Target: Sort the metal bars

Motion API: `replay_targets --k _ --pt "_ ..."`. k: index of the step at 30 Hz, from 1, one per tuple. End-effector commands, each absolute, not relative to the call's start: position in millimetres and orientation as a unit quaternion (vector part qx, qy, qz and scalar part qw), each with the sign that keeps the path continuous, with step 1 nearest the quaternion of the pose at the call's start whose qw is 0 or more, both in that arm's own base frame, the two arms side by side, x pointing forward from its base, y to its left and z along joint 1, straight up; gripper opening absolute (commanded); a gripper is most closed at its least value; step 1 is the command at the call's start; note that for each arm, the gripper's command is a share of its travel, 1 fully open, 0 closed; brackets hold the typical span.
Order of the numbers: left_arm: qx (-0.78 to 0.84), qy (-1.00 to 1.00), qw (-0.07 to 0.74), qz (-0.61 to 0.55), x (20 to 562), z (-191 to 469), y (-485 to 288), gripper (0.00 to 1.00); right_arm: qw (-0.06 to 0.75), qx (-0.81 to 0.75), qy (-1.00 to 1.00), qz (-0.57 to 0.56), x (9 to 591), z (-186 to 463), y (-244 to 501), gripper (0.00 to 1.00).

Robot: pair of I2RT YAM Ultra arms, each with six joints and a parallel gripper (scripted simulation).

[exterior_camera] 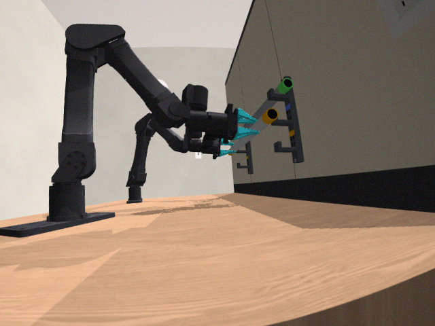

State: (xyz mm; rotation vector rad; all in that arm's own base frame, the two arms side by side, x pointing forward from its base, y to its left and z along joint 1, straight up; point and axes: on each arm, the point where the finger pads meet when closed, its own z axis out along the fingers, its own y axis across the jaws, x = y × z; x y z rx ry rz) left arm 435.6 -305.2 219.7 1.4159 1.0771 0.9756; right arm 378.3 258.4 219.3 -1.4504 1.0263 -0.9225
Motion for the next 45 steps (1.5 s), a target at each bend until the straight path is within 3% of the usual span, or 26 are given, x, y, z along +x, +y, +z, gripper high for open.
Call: replay_targets --k 1,45 --pt "0.557 0.436 0.557 0.436 437 251 -301 0.00 0.572 -0.572 0.415 -0.415 380 251 258 0.00" --pt "0.557 0.436 0.557 0.436 451 215 -304 0.00 0.572 -0.572 0.415 -0.415 394 216 262 0.00"
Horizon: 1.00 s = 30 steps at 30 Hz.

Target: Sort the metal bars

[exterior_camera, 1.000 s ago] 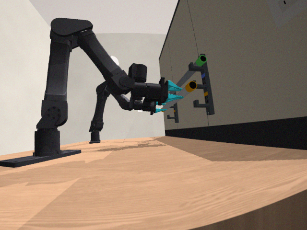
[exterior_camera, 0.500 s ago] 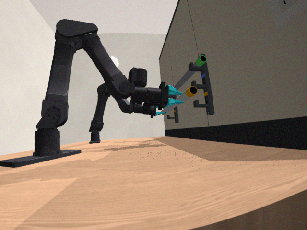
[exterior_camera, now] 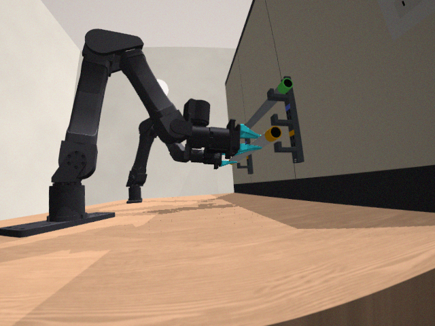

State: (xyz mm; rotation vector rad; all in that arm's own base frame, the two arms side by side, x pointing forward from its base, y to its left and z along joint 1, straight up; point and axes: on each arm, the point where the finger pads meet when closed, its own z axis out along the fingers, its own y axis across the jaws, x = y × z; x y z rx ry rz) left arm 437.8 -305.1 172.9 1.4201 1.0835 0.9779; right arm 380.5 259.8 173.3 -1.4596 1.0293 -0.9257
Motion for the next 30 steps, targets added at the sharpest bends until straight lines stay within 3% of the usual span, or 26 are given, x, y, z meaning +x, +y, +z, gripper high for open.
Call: replay_targets --k 1,30 --pt "0.557 0.436 0.557 0.436 451 215 -304 0.00 0.572 -0.572 0.415 -0.415 394 216 262 0.00" --pt "0.557 0.436 0.557 0.436 475 223 -310 0.00 0.572 -0.572 0.415 -0.415 417 223 270 0.00"
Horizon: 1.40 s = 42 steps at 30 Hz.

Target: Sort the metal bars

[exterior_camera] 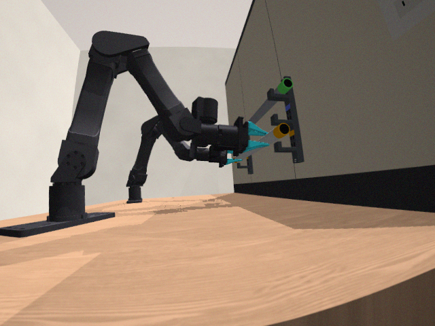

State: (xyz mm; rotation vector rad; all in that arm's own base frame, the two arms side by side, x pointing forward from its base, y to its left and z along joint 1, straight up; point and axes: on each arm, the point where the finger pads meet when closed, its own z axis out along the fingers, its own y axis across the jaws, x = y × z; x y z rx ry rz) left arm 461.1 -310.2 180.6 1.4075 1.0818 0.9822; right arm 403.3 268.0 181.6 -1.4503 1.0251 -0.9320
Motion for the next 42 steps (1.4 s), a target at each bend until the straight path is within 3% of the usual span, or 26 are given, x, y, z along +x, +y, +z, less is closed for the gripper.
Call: replay_targets --k 1,23,42 --pt "0.557 0.436 0.557 0.436 475 223 -310 0.00 0.572 -0.572 0.415 -0.415 418 223 270 0.00" --pt "0.557 0.436 0.557 0.436 492 227 -314 0.00 0.572 -0.572 0.415 -0.415 434 226 275 0.00" --pt "0.557 0.436 0.557 0.436 492 175 -314 0.00 0.572 -0.572 0.415 -0.415 434 175 275 0.00"
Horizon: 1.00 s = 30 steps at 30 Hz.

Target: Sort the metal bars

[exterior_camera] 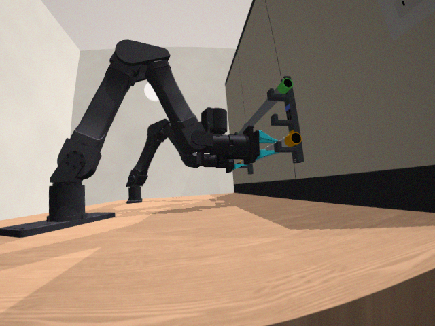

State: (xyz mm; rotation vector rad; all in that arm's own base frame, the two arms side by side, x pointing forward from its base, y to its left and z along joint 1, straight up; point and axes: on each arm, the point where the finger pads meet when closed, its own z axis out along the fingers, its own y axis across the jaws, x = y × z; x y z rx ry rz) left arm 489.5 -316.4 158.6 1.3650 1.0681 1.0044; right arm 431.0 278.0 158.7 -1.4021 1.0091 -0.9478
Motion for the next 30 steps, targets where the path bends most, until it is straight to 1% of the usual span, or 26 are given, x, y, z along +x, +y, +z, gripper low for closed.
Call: replay_targets --k 1,30 --pt "0.557 0.436 0.557 0.436 492 174 -314 0.00 0.572 -0.572 0.415 -0.415 434 174 275 0.00" --pt "0.557 0.436 0.557 0.436 492 161 -314 0.00 0.572 -0.572 0.415 -0.415 434 161 275 0.00"
